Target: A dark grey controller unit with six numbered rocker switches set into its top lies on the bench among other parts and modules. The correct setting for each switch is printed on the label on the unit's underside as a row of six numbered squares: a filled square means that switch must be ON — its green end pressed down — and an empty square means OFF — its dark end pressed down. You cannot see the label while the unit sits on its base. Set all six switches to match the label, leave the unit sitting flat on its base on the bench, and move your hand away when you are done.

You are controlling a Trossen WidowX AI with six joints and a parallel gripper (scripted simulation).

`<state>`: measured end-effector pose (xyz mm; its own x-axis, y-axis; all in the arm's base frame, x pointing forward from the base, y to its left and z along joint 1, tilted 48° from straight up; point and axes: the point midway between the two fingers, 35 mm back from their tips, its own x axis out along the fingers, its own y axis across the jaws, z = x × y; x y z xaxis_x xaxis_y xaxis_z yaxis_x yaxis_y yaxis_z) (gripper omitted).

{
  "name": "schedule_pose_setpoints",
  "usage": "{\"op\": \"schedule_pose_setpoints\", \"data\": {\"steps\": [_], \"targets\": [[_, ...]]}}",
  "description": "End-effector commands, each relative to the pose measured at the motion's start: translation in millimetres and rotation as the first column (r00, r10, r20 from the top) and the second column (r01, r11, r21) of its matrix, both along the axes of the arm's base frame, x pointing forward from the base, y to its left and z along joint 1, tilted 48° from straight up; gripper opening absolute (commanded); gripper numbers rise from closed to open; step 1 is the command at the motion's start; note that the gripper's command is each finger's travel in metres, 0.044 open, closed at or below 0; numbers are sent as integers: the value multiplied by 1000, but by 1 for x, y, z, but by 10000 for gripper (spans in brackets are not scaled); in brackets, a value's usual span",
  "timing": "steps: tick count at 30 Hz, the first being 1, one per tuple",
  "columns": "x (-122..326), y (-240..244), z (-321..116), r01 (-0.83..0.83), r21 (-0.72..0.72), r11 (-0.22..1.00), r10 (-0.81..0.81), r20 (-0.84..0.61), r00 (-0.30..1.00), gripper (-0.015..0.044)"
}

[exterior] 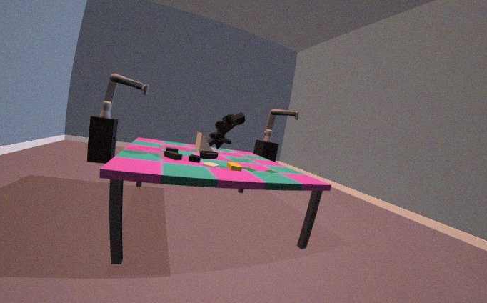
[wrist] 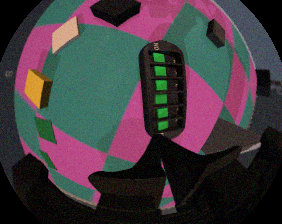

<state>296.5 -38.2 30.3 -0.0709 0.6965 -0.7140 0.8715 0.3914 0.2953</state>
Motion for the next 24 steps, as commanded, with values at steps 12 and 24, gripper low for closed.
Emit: {"op": "schedule_pose_setpoints", "data": {"steps": [12, 24], "targets": [[-20, -7, -5, 80, 54, 995, -83, 72, 994, 0], [-19, 7, -19, 78, 57, 995, -82, 69, 994, 0]]}}
